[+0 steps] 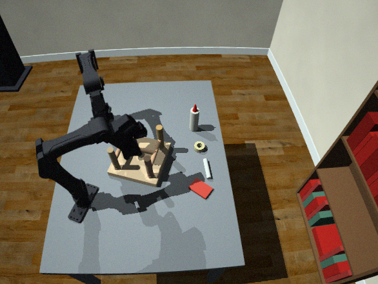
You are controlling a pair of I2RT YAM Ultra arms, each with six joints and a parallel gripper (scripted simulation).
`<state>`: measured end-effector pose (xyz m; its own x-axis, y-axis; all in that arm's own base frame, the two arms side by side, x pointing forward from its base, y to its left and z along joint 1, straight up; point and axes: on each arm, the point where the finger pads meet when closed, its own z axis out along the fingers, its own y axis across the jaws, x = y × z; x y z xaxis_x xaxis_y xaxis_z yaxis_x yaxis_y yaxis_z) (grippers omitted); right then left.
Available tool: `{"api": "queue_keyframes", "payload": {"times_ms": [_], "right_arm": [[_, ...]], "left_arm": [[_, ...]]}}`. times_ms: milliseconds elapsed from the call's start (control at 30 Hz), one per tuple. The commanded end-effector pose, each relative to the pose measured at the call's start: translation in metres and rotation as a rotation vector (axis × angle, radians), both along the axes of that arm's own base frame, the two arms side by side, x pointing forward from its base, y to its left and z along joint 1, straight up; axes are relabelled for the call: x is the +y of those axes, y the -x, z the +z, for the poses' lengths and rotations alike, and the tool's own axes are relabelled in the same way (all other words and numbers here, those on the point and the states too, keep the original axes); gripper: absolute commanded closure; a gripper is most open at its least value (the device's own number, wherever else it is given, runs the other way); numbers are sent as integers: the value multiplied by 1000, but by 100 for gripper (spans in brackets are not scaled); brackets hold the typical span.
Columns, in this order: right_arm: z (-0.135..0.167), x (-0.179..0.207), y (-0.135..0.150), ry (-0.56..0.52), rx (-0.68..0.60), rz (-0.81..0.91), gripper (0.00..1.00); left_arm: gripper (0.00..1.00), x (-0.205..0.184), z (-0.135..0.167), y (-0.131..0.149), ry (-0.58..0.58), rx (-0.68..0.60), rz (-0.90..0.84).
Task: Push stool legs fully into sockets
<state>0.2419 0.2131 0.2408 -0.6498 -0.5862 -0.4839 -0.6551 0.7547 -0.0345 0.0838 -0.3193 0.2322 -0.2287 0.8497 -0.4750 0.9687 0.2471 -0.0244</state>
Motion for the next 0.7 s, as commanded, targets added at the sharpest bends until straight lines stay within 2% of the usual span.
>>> {"api": "queue_keyframes", "payload": {"times_ms": [0,67,133,267,333,400,500,533,667], "right_arm": [[29,-8,12,-16,-21,-6,100],[26,-3,2,-34,-40,-12,100],[7,-7,6,0,-3,-12,100],[26,-5,5,-40,-47,-11,100],[26,-5,5,-40,-47,-11,100],[-2,-4,3,7,3,-11,100],[29,-1,1,-49,-56,-9,100],[21,12,-4,-42,-34,14,100],[20,17,-1,-8,0,40,100]], "left_arm": [[100,-4,15,0,39,-9,-8],[100,-4,15,0,39,-9,-8],[100,-4,15,0,39,-9,-8],[100,-4,15,0,39,-9,-8],[100,-4,15,0,39,-9,-8],[100,-4,15,0,39,-9,-8],[100,-4,15,0,39,-9,-8],[100,3,15,-8,28,-17,22],[100,9,-1,-13,-48,7,53]]}}
